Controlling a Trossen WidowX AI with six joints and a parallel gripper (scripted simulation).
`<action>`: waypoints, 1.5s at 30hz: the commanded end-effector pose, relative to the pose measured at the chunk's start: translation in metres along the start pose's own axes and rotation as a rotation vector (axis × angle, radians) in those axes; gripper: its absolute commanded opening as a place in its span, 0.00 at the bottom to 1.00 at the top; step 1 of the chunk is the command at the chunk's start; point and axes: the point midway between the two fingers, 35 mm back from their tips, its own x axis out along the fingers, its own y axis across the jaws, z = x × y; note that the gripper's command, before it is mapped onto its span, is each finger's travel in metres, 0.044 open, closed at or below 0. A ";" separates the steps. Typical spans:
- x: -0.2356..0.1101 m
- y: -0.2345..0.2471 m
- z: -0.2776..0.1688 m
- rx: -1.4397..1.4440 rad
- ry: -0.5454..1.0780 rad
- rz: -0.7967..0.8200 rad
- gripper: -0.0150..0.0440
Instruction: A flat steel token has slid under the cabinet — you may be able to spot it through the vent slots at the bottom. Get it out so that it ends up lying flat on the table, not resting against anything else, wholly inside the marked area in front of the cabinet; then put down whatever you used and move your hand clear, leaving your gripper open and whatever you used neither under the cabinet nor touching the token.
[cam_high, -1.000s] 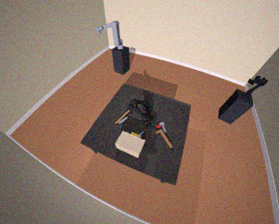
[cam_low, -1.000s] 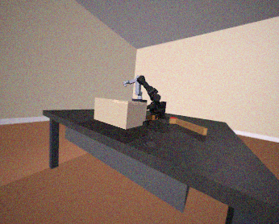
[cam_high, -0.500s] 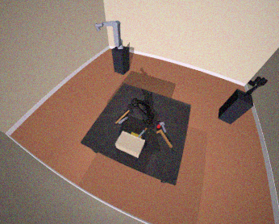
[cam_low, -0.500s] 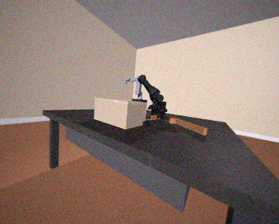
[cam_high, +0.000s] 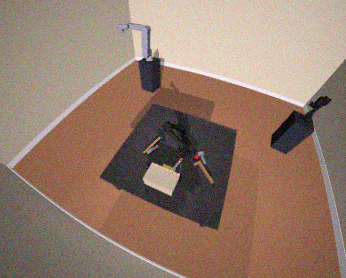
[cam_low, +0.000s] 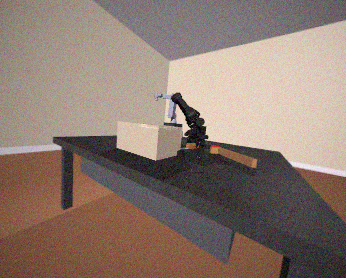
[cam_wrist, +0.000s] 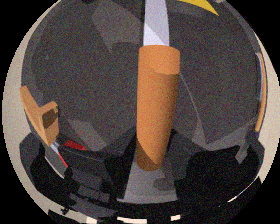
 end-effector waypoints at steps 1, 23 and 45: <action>-0.001 0.000 0.000 -0.037 0.000 0.001 0.25; -0.002 0.001 -0.002 -0.220 0.001 0.000 0.25; -0.003 0.001 -0.002 -0.399 0.002 -0.001 0.25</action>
